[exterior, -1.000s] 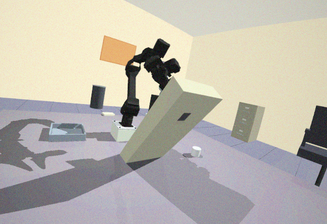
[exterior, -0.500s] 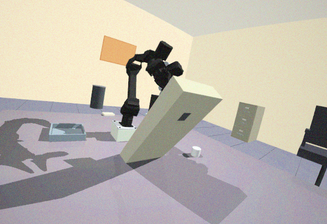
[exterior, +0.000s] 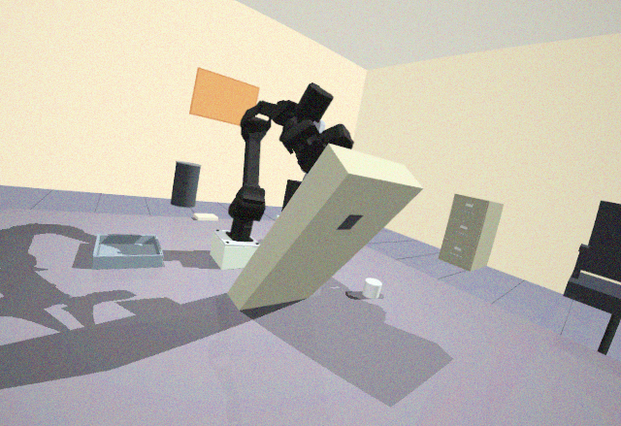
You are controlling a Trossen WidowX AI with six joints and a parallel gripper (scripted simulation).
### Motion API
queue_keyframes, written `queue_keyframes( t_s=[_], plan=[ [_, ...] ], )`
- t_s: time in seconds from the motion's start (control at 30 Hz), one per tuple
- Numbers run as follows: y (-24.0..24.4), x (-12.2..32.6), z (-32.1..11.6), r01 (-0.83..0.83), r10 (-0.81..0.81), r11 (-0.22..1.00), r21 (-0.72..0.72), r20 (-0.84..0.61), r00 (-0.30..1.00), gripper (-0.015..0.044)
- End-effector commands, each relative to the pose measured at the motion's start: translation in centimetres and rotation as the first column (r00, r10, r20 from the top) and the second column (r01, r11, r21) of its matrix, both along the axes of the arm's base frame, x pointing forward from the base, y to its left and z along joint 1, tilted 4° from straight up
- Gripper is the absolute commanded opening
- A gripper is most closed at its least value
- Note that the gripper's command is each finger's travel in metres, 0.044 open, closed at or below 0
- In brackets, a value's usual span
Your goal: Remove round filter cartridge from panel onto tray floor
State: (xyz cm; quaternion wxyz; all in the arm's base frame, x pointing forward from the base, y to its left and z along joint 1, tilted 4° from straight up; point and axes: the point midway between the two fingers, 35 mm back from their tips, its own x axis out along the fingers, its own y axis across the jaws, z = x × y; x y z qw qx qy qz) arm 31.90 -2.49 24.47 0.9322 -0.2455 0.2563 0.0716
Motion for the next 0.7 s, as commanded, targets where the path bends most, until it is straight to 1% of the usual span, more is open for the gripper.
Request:
queue_keyframes(
  t_s=[0.0, 0.67],
  plan=[
    [-0.03, 0.22, -0.76, 0.005, -0.005, 1.000, 0.005, -0.018, 1.000, 0.0097],
    [-0.06, 0.06, -1.03, 0.005, -0.005, 1.000, 0.005, -0.018, 1.000, 0.0097]
  ],
)
